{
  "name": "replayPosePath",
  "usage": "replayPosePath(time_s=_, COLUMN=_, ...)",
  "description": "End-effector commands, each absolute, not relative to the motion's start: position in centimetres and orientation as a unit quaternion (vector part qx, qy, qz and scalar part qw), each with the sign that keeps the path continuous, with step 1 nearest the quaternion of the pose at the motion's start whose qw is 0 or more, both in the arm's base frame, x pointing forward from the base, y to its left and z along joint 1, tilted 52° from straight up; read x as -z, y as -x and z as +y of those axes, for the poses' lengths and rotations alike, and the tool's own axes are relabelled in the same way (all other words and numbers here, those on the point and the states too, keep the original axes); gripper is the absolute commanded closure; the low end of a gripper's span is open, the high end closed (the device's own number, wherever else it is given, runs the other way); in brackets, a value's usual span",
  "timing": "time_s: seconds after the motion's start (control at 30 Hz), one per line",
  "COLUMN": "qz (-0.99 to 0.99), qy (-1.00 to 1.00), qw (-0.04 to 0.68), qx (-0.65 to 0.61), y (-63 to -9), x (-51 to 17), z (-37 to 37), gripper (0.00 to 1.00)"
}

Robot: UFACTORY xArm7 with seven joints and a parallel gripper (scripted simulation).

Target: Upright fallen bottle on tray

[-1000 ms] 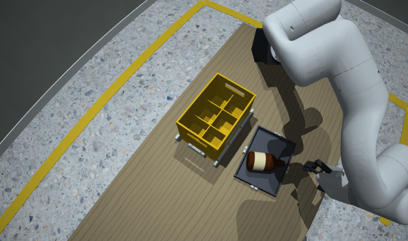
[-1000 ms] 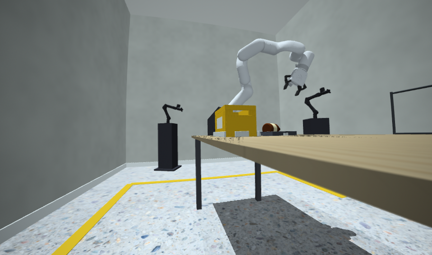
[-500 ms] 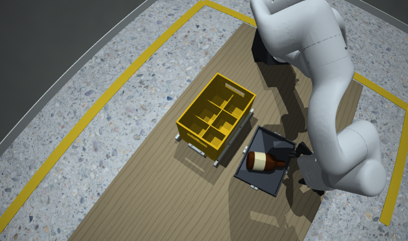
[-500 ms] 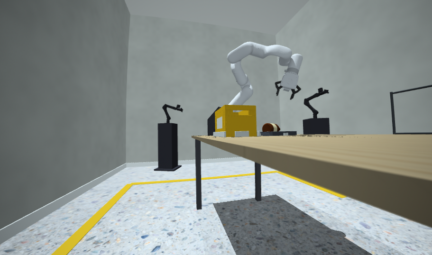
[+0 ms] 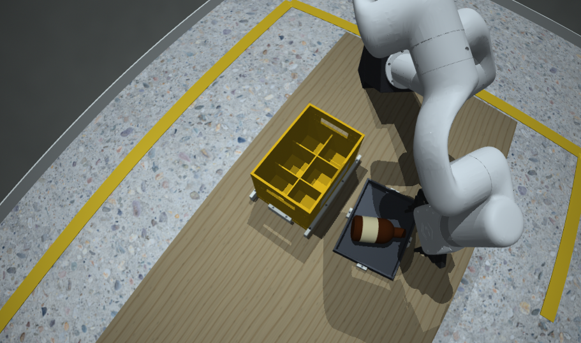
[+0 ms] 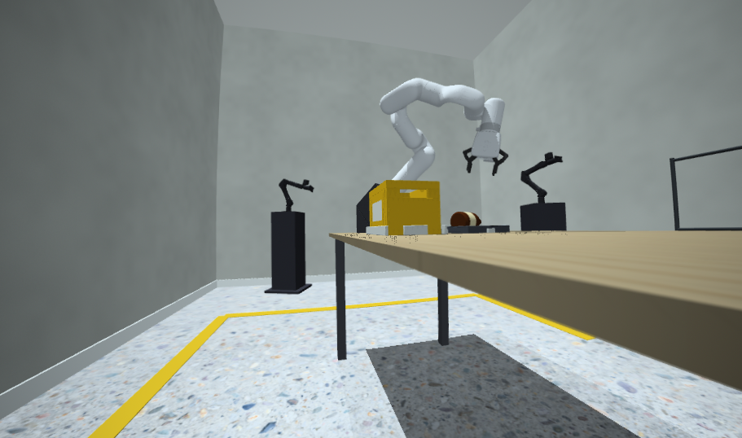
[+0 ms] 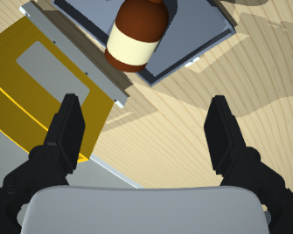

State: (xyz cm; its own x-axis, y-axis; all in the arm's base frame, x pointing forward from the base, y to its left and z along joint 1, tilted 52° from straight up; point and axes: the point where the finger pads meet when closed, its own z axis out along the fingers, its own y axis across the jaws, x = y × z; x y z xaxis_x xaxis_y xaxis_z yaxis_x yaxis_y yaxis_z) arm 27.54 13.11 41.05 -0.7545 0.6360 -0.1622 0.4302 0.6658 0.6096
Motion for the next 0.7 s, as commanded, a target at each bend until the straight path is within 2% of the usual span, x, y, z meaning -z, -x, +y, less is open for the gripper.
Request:
replayPosePath(time_s=0.0, qz=0.881, qy=-0.318, qw=0.180, qx=-0.300, y=-27.6, x=-40.4, z=13.0, gripper=0.00)
replayPosePath(time_s=0.67, qz=0.825, qy=-0.394, qw=0.139, qx=-0.381, y=-26.8, x=-37.2, z=14.0, gripper=0.00)
